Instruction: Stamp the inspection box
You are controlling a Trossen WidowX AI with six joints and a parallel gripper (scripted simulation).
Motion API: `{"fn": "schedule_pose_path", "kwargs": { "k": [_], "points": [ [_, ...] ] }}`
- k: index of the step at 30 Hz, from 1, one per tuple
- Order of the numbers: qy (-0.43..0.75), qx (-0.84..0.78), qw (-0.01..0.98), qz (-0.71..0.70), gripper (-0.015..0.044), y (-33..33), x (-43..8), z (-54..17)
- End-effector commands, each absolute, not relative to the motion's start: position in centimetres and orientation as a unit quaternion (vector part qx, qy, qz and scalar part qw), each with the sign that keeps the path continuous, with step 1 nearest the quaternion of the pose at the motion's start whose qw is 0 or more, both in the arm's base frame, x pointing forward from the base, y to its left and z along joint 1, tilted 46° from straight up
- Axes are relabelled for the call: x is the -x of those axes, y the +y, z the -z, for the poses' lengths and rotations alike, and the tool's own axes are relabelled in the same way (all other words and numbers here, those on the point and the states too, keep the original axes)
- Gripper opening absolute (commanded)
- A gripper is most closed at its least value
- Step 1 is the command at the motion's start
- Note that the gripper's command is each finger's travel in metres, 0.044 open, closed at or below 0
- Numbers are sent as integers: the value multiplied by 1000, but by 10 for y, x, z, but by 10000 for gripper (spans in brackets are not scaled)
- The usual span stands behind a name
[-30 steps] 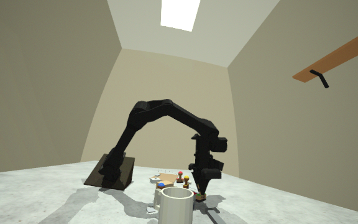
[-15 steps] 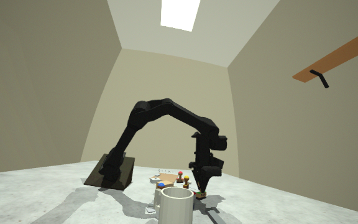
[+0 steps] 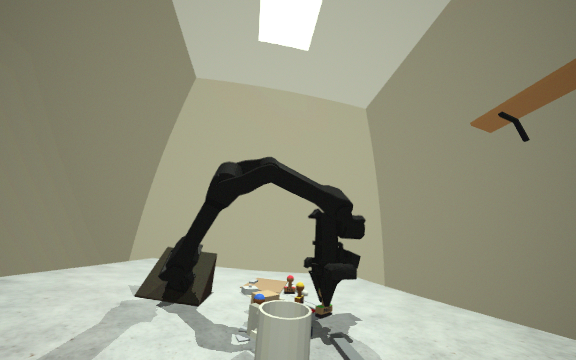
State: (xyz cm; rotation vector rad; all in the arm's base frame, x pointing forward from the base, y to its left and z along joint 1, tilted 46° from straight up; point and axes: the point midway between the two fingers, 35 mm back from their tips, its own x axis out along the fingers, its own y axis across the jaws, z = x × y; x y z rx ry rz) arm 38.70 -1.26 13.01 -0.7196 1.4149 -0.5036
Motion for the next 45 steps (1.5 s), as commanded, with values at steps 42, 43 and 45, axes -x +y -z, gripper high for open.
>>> {"fn": "schedule_pose_path", "kwargs": {
  "k": [42,43,45],
  "points": [
    [627,317,676,222,0,5,-385,-147],
    [627,317,676,222,0,5,-385,-147],
    [627,317,676,222,0,6,-385,-148]
  ]
}}
